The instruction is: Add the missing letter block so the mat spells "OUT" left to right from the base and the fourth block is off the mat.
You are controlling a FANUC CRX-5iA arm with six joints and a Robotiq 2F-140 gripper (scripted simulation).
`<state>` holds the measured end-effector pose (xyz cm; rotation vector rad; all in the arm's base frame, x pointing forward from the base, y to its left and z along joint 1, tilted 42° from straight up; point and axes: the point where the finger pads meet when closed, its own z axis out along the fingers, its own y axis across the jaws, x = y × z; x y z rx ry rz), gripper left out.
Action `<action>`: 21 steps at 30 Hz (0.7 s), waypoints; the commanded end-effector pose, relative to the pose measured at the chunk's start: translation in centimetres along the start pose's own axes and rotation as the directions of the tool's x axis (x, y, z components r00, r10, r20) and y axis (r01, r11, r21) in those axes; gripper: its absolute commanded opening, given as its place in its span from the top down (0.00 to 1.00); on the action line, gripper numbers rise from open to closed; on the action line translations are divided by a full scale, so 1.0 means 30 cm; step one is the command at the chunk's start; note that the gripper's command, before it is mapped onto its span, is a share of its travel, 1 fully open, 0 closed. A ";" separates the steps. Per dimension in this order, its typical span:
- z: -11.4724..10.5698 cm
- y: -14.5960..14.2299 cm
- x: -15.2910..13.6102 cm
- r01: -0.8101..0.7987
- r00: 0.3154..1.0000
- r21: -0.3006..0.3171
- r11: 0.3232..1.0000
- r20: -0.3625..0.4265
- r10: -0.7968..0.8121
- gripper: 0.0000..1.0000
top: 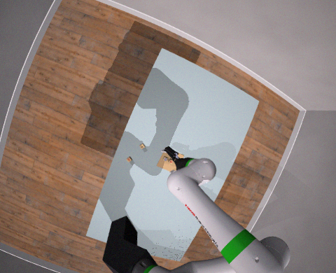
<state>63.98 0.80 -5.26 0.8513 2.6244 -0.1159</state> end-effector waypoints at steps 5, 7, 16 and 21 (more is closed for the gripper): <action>0.000 0.001 0.000 0.000 1.000 0.000 1.000 0.000 0.000 0.00; 0.000 0.001 0.000 0.000 1.000 0.000 1.000 0.000 0.000 0.00; -0.031 -0.012 -0.031 -0.096 0.995 0.012 0.995 0.004 0.096 0.00; -0.069 -0.027 -0.064 -0.211 0.978 0.026 0.977 0.010 0.211 0.00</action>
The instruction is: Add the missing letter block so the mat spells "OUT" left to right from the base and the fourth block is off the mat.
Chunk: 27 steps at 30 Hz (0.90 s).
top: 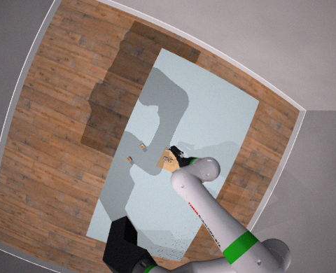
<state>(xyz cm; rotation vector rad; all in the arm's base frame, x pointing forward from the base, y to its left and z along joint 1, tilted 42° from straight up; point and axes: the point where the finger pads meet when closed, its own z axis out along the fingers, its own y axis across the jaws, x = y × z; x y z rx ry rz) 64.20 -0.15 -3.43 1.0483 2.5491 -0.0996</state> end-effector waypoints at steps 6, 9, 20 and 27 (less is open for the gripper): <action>-0.092 -0.026 -0.074 -0.270 0.963 0.034 0.962 0.013 0.270 0.00; -0.125 -0.036 -0.095 -0.360 0.933 0.044 0.932 0.017 0.360 0.00; -0.244 -0.072 -0.149 -0.636 0.771 0.075 0.768 0.033 0.635 0.00; -0.331 -0.096 -0.172 -0.788 0.614 0.097 0.609 0.046 0.788 0.00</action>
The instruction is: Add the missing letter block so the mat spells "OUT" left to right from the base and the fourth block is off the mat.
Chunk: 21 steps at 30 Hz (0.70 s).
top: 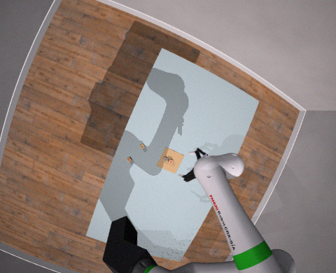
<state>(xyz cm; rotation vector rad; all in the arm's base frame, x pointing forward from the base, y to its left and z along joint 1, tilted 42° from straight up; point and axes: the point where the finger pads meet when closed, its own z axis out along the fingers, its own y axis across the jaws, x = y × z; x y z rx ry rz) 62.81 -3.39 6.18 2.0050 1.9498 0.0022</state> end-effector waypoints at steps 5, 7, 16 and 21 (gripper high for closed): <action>-0.092 -0.012 -0.033 -0.227 0.974 0.036 0.973 0.002 0.228 0.00; -0.130 -0.019 -0.044 -0.314 0.949 0.051 0.948 0.003 0.314 0.00; -0.244 -0.047 -0.066 -0.543 0.839 0.097 0.834 0.015 0.544 0.00; -0.315 -0.068 -0.075 -0.661 0.748 0.126 0.740 0.029 0.663 0.00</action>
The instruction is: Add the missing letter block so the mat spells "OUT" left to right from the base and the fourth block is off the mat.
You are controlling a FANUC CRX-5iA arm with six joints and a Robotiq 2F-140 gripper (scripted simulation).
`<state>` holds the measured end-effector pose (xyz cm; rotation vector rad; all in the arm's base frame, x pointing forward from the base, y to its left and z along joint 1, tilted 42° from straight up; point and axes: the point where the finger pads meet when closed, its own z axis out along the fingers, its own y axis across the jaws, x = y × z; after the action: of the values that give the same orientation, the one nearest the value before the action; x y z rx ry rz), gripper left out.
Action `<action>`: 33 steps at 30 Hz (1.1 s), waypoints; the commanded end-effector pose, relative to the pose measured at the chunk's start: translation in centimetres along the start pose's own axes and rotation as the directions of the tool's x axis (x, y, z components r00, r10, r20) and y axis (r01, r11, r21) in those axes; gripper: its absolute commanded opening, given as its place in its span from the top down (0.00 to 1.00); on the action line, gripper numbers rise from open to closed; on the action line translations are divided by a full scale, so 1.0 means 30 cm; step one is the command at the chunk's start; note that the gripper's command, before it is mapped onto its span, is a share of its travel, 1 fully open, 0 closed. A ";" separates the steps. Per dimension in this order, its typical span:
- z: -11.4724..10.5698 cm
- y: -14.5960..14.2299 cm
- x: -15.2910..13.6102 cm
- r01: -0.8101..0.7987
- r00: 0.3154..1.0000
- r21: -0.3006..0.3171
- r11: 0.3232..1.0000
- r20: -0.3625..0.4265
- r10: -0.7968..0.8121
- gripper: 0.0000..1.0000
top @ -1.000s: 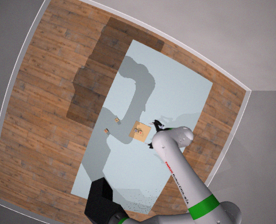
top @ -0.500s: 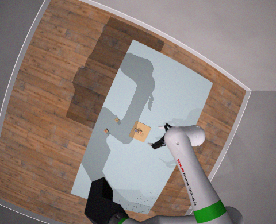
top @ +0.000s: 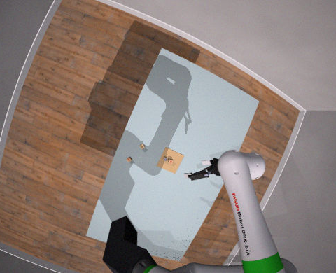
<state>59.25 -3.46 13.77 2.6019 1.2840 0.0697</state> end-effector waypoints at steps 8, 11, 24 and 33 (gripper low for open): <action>-0.156 -0.050 -0.042 -0.319 0.948 0.073 0.945 0.016 0.318 0.00; -0.202 -0.068 -0.053 -0.400 0.916 0.094 0.912 0.025 0.400 0.00; -0.406 -0.157 -0.102 -0.690 0.722 0.170 0.703 0.099 0.685 0.00; -0.398 -0.150 -0.104 -0.674 0.737 0.171 0.719 0.091 0.669 0.00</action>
<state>50.35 -0.23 26.66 3.1328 0.0414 0.0084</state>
